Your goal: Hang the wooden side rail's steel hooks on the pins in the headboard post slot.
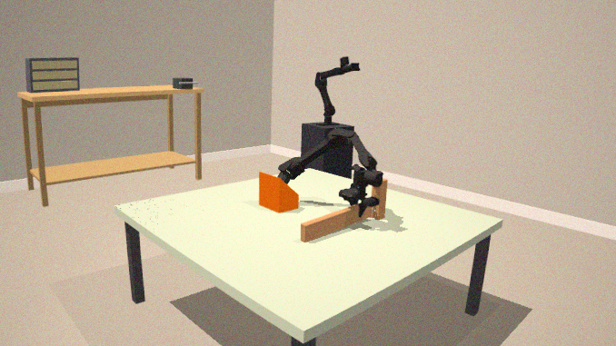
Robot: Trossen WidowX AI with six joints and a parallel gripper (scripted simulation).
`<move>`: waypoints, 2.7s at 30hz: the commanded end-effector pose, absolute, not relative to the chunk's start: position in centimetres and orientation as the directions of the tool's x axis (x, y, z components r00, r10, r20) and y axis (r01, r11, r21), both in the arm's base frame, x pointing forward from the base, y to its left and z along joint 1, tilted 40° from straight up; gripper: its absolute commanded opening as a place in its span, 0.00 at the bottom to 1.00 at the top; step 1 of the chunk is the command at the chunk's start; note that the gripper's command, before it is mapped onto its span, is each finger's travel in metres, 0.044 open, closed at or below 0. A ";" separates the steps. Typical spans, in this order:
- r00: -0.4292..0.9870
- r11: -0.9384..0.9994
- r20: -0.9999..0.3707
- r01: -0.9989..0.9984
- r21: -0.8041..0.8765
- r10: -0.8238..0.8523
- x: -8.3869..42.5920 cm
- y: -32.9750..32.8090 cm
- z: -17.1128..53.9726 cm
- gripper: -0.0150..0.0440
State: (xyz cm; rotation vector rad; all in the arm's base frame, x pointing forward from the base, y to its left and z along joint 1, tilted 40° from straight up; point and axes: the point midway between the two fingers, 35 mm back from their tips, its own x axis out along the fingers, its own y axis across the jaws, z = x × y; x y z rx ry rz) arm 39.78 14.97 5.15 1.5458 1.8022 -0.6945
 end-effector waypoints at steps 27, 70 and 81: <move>-0.072 0.153 -0.764 0.988 0.036 0.641 40.2 14.8 6.0 0.25; -0.071 0.153 -0.764 0.988 0.036 0.641 40.5 14.9 6.5 0.25; -0.071 0.153 -0.764 0.988 0.036 0.641 40.6 14.9 6.6 0.25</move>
